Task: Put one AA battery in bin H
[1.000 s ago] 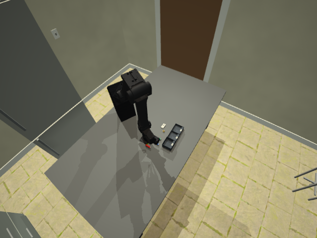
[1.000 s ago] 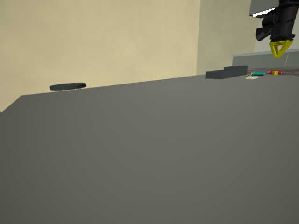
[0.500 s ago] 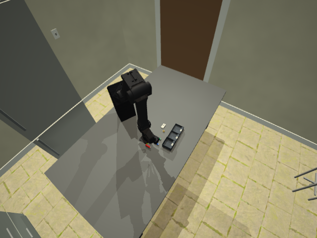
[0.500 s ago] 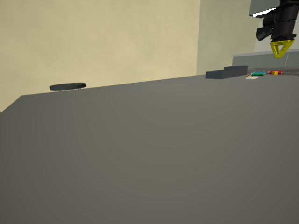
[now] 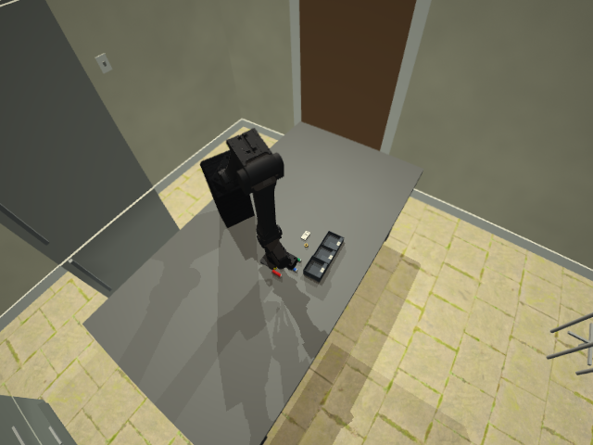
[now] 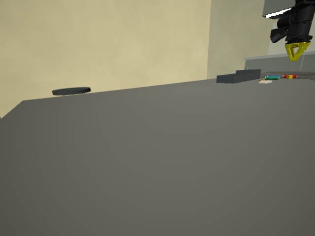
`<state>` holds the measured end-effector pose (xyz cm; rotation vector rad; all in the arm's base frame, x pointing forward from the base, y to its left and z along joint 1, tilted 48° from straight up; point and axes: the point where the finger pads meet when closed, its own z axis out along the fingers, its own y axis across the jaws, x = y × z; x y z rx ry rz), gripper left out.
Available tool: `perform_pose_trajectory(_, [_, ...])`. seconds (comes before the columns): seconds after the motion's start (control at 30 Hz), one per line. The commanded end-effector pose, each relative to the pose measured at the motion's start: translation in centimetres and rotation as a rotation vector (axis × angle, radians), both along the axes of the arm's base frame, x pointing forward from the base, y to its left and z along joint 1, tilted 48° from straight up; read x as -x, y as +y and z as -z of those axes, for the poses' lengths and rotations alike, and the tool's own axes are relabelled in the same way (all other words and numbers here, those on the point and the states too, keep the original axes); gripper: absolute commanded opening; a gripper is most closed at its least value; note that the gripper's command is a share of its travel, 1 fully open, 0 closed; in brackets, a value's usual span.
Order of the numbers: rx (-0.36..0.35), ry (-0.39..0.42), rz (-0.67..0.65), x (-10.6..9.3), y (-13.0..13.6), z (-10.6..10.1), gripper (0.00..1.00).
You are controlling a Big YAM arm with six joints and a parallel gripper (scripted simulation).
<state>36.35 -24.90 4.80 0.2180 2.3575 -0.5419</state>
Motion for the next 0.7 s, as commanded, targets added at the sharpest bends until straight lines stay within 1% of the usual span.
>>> perform_pose_trajectory(0.0, [0.003,0.002,0.008,0.6,-0.4,0.0,0.29])
perform_pose_trajectory(0.23, [0.002,0.002,0.009,0.5,-0.5,-0.2,0.29])
perform_pose_trajectory(0.27, [0.008,-0.006,0.009,-0.2,-1.0,0.1,0.29])
perform_pose_trajectory(0.6, [0.008,-0.005,0.008,-2.6,-2.8,2.8,0.29])
perform_pose_trajectory(0.67, [0.008,-0.005,0.008,-2.9,-3.0,3.0,0.29])
